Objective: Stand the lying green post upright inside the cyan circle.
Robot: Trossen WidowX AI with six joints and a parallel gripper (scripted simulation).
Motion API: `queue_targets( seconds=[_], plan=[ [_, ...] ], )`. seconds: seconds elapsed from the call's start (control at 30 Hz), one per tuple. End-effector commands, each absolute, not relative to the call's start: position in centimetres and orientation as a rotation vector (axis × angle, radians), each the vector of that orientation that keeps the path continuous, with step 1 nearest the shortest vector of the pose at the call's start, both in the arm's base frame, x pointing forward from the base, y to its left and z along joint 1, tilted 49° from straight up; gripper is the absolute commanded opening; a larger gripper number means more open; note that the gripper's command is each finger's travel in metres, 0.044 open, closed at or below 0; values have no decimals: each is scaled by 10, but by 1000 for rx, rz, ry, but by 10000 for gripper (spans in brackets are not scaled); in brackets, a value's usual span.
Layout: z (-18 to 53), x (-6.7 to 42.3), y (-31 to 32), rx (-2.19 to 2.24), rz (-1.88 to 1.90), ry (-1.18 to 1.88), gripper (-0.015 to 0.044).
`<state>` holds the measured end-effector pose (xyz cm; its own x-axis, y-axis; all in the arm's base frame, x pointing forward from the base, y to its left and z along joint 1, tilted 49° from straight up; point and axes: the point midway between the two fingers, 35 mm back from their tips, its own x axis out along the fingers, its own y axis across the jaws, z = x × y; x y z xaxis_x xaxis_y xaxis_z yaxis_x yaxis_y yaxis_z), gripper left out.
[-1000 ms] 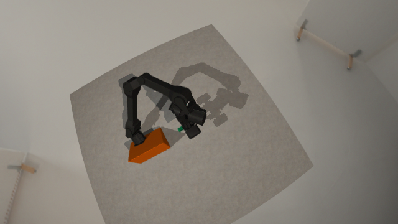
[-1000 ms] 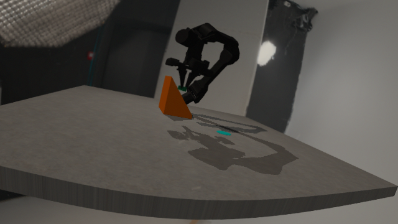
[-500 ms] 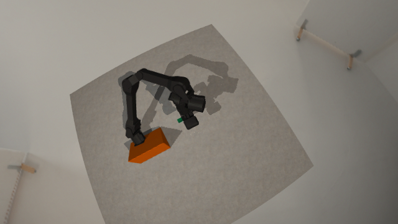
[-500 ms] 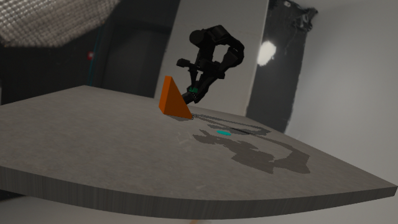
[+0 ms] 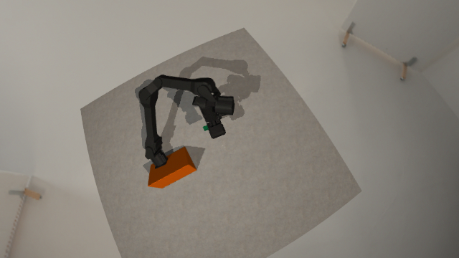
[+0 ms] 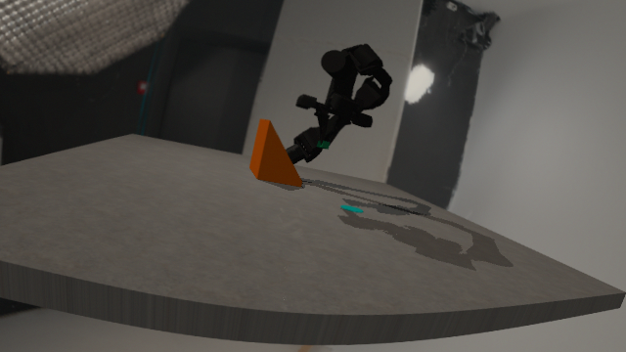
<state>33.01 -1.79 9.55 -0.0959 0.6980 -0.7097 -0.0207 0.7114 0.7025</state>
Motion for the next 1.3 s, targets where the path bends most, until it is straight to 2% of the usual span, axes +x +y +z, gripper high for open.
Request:
queue_targets(
  seconds=[0.0, 0.9, 1.27],
  plan=[
    [110, 333, -8, 598, 634, 1565, 23],
    [173, 332, 48, 757, 521, 1610, 23],
    [172, 330, 52, 735, 496, 1608, 23]
  ],
)
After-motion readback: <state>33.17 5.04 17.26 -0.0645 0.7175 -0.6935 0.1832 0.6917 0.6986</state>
